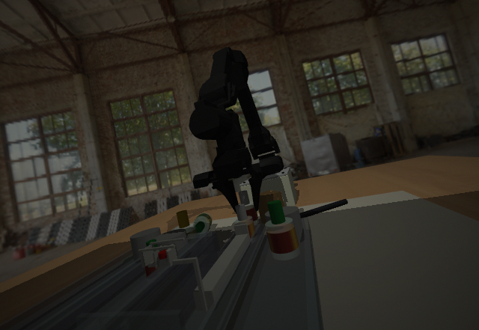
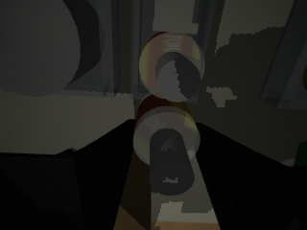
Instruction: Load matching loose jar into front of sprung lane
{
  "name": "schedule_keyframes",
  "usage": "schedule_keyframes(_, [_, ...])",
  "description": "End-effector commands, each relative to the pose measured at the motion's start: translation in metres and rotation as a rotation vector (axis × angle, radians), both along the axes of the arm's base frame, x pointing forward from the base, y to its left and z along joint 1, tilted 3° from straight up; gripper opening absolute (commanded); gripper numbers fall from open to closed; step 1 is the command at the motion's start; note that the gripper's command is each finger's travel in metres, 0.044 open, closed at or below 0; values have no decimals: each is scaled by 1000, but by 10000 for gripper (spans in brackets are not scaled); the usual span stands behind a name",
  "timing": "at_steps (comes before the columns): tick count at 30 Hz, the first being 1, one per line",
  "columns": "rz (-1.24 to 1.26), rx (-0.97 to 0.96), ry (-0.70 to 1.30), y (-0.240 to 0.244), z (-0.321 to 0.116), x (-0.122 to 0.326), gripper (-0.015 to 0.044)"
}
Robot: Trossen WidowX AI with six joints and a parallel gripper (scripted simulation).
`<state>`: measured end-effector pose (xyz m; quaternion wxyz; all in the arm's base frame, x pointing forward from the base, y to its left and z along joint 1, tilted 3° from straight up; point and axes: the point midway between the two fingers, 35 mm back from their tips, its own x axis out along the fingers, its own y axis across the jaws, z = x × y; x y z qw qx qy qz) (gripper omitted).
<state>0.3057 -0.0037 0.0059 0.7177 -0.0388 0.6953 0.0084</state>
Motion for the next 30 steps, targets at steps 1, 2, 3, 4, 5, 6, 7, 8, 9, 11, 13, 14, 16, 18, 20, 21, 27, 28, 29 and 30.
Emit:
schedule_keyframes(1, [-3, -2, -31, 0, 4, 11, 0])
schedule_keyframes(2, [-3, -2, -31, 0, 4, 11, 0])
schedule_keyframes(3, [-3, -2, -31, 0, 4, 11, 0])
schedule_keyframes(4, [-3, -2, -31, 0, 4, 12, 0])
schedule_keyframes(5, [-3, -2, -31, 0, 4, 12, 0])
schedule_keyframes(6, [-3, -2, -31, 0, 4, 13, 0])
schedule_keyframes(7, [-3, -2, -31, 0, 4, 13, 0])
schedule_keyframes(8, [-3, -2, -31, 0, 4, 13, 0])
schedule_keyframes(9, [-3, -2, -31, 0, 4, 14, 0])
schedule_keyframes(11, [-3, -2, -31, 0, 4, 14, 0])
schedule_keyframes(13, [-3, -2, -31, 0, 5, 15, 0])
schedule_keyframes(14, [-3, -2, -31, 0, 5, 15, 0])
schedule_keyframes(16, [-3, -2, -32, 0, 5, 16, 0])
schedule_keyframes(18, [-3, -2, -32, 0, 5, 17, 0])
schedule_keyframes(20, [-3, -2, -32, 1, 5, 18, 0])
schedule_keyframes(21, [-3, -2, -32, 1, 5, 18, 0])
schedule_keyframes(27, [-3, -2, -32, 1, 6, 20, 0])
schedule_keyframes(28, [-3, -2, -32, 1, 6, 20, 0])
schedule_keyframes(29, [-3, -2, -32, 1, 6, 21, 0])
schedule_keyframes(30, [-3, -2, -32, 1, 6, 21, 0])
